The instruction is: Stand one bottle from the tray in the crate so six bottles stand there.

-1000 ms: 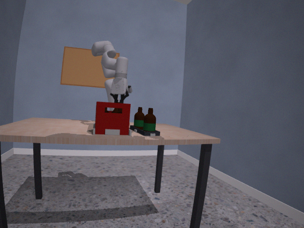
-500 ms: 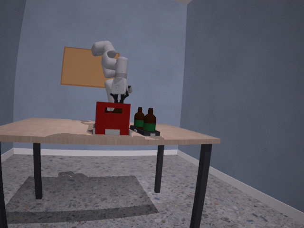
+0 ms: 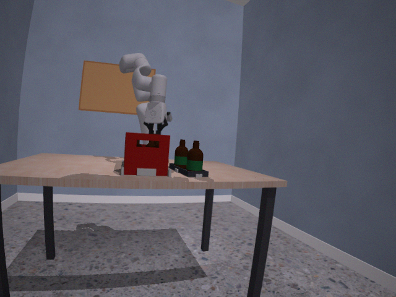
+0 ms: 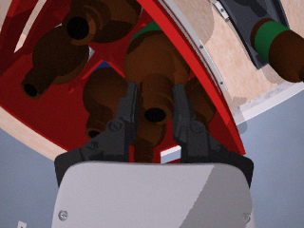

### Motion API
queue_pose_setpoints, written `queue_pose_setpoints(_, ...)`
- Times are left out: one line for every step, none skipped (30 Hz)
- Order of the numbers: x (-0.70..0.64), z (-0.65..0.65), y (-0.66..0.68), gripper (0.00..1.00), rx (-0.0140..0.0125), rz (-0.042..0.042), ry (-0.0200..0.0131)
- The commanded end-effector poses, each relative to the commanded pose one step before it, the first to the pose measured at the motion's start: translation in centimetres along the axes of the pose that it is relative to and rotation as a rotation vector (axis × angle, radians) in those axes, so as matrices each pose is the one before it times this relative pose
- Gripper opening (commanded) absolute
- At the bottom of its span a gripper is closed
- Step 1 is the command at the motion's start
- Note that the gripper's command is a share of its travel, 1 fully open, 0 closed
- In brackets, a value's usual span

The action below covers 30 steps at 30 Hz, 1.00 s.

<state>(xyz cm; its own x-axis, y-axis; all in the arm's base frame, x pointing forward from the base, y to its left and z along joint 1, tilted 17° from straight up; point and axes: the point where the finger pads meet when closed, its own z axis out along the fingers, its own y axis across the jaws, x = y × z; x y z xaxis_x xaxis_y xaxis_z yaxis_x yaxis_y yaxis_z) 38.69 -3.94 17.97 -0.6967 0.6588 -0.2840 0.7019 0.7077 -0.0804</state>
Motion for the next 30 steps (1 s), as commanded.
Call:
queue_pose_setpoints(-0.097,-0.033,0.109,0.00,-0.00314,-0.00008,-0.00291)
queue_pose_setpoints(0.000,0.037,0.000,0.00,0.00000,0.00000,0.00000)
queue_pose_setpoints(0.000,0.039,0.000,0.00,0.00000,0.00000,0.00000)
queue_pose_setpoints(0.000,0.000,0.000,0.00,0.00000,0.00000,0.00000)
queue_pose_setpoints(0.000,0.000,0.000,0.00,0.00000,0.00000,0.00000)
queue_pose_setpoints(0.000,0.040,0.000,0.00,0.00000,0.00000,0.00000)
queue_pose_setpoints(0.000,0.042,0.000,0.00,0.00000,0.00000,0.00000)
queue_pose_setpoints(-0.001,0.043,0.000,0.00,0.00000,0.00000,0.00000)
queue_pose_setpoints(-0.001,0.044,0.000,0.00,0.00000,0.00000,0.00000)
queue_pose_setpoints(-0.001,0.046,0.000,0.00,0.00000,0.00000,0.00000)
queue_pose_setpoints(0.000,0.047,0.000,0.00,0.00000,0.00000,0.00000)
queue_pose_setpoints(0.000,0.047,0.000,0.00,0.00000,0.00000,0.00000)
queue_pose_setpoints(0.000,0.048,0.000,0.00,0.00000,0.00000,0.00000)
queue_pose_setpoints(0.000,0.049,0.000,0.00,0.00000,0.00000,0.00000)
queue_pose_setpoints(0.000,0.049,0.000,0.00,0.00000,0.00000,0.00000)
queue_pose_setpoints(0.000,0.049,0.000,0.00,0.00000,0.00000,0.00000)
queue_pose_setpoints(0.000,0.050,0.000,0.00,0.00000,0.00000,0.00000)
queue_pose_setpoints(-0.001,0.050,0.000,0.00,0.00000,0.00000,0.00000)
queue_pose_setpoints(-0.001,0.049,0.000,0.00,0.00000,0.00000,0.00000)
queue_pose_setpoints(-0.001,0.049,0.000,0.00,0.00000,0.00000,0.00000)
queue_pose_setpoints(0.000,0.000,0.000,0.00,0.00000,0.00000,0.00000)
queue_pose_setpoints(0.000,0.000,0.000,0.00,0.00000,0.00000,0.00000)
queue_pose_setpoints(0.000,0.049,0.000,0.00,0.00000,0.00000,0.00000)
queue_pose_setpoints(0.000,0.048,0.000,0.00,0.00000,0.00000,0.00000)
queue_pose_setpoints(0.000,0.047,0.000,0.00,0.00000,0.00000,0.00000)
queue_pose_setpoints(0.000,0.046,0.000,0.00,0.00000,0.00000,0.00000)
queue_pose_setpoints(0.000,0.045,0.000,0.00,0.00000,0.00000,0.00000)
queue_pose_setpoints(0.000,0.044,0.000,0.00,0.00000,0.00000,0.00000)
queue_pose_setpoints(0.000,0.043,0.000,0.00,0.00000,0.00000,0.00000)
queue_pose_setpoints(-0.001,0.041,0.000,0.00,0.00000,0.00000,0.00000)
